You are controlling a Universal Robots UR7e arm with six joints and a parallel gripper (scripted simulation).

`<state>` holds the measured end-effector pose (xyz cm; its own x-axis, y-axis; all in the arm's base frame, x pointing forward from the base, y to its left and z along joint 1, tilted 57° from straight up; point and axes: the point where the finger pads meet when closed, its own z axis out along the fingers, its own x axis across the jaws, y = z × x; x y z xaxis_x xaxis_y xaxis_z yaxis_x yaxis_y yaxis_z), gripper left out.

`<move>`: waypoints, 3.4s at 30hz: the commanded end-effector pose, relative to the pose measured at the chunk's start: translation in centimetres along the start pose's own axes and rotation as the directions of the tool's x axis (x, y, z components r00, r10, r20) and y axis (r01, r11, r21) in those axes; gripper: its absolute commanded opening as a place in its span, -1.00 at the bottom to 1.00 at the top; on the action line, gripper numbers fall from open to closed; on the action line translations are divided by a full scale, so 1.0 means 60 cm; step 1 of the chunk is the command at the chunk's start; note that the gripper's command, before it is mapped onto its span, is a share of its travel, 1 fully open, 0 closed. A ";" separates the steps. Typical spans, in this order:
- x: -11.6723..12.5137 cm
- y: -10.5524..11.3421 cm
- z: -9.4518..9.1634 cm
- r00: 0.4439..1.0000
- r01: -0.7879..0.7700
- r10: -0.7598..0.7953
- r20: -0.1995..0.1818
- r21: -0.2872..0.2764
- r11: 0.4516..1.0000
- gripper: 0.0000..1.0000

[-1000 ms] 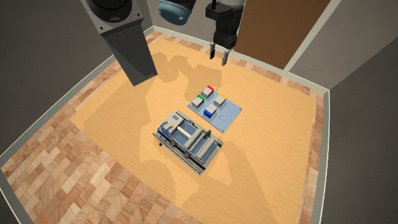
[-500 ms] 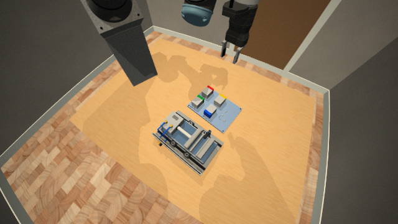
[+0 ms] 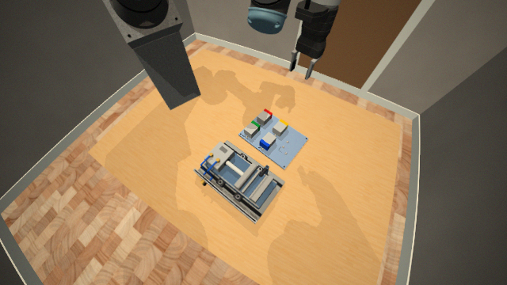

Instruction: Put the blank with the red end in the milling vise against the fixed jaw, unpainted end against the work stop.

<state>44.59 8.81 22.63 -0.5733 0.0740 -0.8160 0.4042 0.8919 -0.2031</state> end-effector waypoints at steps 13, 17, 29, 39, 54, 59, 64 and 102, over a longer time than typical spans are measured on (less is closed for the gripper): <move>0.007 -0.012 0.000 1.000 0.000 0.000 0.001 0.000 1.000 1.00; 0.007 -0.012 0.000 1.000 0.000 0.000 0.001 0.000 1.000 1.00; 0.012 -0.020 0.000 1.000 0.000 0.000 0.001 0.000 1.000 1.00; 0.014 -0.024 0.000 1.000 0.000 0.000 0.001 0.000 1.000 1.00; 0.014 -0.024 0.000 1.000 0.000 0.000 0.001 0.000 1.000 1.00; 0.014 -0.024 0.000 1.000 0.000 0.000 0.001 0.000 1.000 1.00; 0.014 -0.024 0.000 1.000 0.000 0.000 0.001 0.000 1.000 1.00; 0.014 -0.024 0.000 1.000 0.000 0.000 0.001 0.000 1.000 1.00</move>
<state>43.51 7.61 22.19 -0.5734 0.0742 -0.8159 0.4044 0.8917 -0.2031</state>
